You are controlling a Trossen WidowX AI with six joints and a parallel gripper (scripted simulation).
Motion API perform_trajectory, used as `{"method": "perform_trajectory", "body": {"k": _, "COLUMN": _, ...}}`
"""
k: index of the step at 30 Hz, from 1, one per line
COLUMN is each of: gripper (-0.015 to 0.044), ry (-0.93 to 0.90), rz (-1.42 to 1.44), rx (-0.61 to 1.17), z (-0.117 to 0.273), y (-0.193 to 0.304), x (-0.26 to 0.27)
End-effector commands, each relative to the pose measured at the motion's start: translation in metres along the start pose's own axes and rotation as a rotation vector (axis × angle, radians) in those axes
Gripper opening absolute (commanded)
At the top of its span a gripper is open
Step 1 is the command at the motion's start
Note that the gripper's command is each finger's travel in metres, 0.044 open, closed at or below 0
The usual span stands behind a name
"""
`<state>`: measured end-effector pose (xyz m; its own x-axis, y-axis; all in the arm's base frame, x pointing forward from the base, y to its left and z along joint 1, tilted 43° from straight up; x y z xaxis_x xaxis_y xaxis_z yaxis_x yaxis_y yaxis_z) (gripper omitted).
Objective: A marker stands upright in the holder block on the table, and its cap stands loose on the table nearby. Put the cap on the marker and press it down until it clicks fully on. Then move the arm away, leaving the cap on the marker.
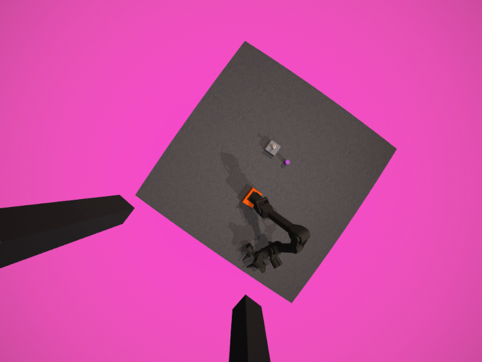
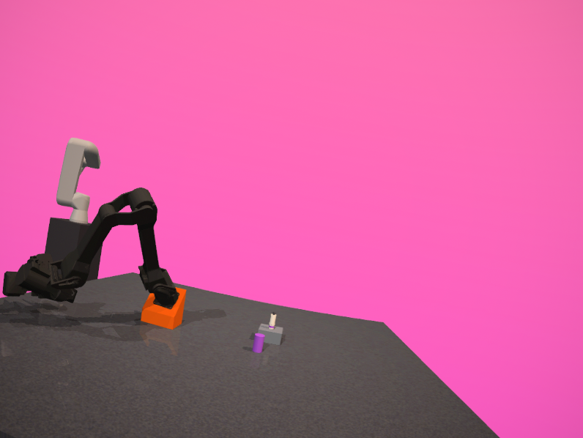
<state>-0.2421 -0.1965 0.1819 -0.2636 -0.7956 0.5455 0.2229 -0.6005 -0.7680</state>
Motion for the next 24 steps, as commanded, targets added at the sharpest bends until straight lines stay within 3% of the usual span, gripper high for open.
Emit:
{"method": "perform_trajectory", "body": {"k": 1, "gripper": 0.0242, "ry": -0.111, "rz": 0.089, "rx": 0.053, "z": 0.023, "y": 0.006, "x": 0.023}}
{"method": "perform_trajectory", "body": {"k": 14, "gripper": 0.0242, "ry": -0.575, "rz": 0.406, "rx": 0.169, "z": 0.131, "y": 0.015, "x": 0.090}}
{"method": "perform_trajectory", "body": {"k": 24, "gripper": 0.0242, "ry": -0.980, "rz": 0.613, "rx": 0.220, "z": 0.234, "y": 0.015, "x": 0.107}}
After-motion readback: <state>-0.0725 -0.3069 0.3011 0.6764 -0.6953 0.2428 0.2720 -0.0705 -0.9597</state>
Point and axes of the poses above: the point midway between the two fingers, 35 mm back from their tips, its own z axis back along the fingers, its own x axis across the jaws, y = z × x, the point moved 9 cm from there along z, back along the fingers, and after that the axes turned 11 degrees about z, right-handed, at the moved point
